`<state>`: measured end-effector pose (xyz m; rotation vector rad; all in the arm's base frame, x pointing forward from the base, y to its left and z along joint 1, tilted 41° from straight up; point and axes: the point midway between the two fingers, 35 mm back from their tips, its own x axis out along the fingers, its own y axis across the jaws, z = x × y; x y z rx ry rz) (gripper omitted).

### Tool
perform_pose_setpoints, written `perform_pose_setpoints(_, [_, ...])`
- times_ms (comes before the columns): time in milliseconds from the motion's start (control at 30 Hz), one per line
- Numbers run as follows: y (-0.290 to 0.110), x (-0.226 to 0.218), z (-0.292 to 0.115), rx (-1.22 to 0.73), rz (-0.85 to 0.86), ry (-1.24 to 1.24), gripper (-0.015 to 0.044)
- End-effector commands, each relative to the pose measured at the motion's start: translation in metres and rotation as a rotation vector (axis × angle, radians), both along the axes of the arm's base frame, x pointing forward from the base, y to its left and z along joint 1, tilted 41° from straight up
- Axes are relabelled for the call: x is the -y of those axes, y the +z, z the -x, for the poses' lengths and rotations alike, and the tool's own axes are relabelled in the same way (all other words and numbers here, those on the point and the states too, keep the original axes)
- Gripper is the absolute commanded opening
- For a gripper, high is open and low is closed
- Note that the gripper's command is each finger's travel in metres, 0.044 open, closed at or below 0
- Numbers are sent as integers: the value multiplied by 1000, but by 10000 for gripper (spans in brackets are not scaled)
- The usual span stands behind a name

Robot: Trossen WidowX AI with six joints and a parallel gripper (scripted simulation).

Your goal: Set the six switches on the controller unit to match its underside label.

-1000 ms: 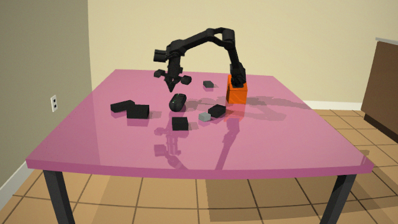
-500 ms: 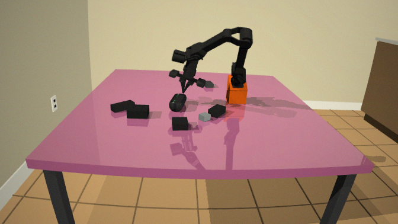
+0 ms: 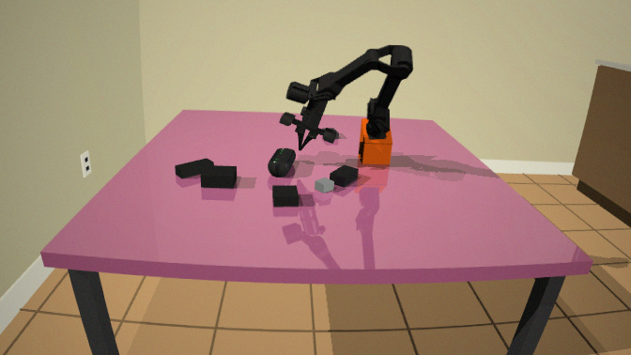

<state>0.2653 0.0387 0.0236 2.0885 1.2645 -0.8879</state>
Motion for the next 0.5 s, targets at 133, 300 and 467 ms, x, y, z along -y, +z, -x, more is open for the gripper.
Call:
perform_pose_setpoints(133, [-10, -8, 0, -1, -2, -2, 0])
perform_pose_setpoints(300, [-17, -13, -1, -1, -2, -2, 0])
perform_pose_setpoints(467, [-23, -19, -1, -1, -3, -2, 0])
